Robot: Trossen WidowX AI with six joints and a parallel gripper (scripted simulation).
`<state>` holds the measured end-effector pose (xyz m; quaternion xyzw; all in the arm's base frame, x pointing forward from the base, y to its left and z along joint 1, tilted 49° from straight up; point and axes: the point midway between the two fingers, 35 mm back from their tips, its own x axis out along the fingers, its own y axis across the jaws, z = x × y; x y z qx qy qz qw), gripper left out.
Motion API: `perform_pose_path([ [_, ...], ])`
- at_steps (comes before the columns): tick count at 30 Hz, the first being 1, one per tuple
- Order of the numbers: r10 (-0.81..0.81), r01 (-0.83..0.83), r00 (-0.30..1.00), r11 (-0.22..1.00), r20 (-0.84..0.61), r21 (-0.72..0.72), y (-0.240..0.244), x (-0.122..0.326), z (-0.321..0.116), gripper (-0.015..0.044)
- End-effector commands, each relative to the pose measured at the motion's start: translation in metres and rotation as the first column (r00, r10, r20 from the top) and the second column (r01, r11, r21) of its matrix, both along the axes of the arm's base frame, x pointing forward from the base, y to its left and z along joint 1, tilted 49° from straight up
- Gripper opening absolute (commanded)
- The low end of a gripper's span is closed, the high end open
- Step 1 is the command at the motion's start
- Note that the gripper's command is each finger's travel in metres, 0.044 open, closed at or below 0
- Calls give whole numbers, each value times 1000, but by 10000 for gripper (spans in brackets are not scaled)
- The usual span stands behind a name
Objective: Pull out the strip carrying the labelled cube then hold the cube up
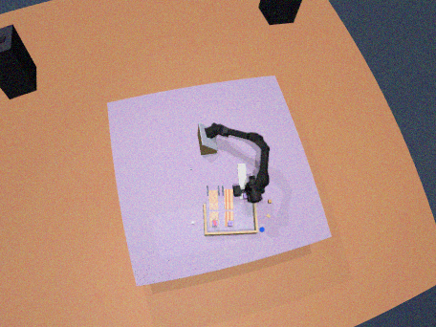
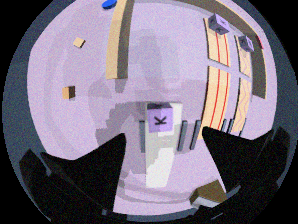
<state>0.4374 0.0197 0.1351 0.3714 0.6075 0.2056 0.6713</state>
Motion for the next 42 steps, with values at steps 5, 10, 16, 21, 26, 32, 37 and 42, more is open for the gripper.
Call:
perform_pose_path([
  [5, 3, -3, 1000, 1000, 6, 3, 7, 6, -5, 250],
  [10, 3, -3, 1000, 1000, 6, 3, 13, 7, -10, 250],
  [16, 3, -3, 1000, 1000, 7, 4, 20, 9, -17, 250],
  [21, 3, -3, 1000, 1000, 7, 4, 26, 10, -22, 250],
  [26, 3, -3, 1000, 1000, 7, 5, 32, 11, -27, 250],
  [32, 3, -3, 1000, 1000, 7, 6, 39, 12, -32, 250],
  [37, 10, -10, 1000, 1000, 13, 5, 39, 12, -30, 171],
  [42, 10, -10, 1000, 1000, 13, 5, 39, 12, -30, 138],
])
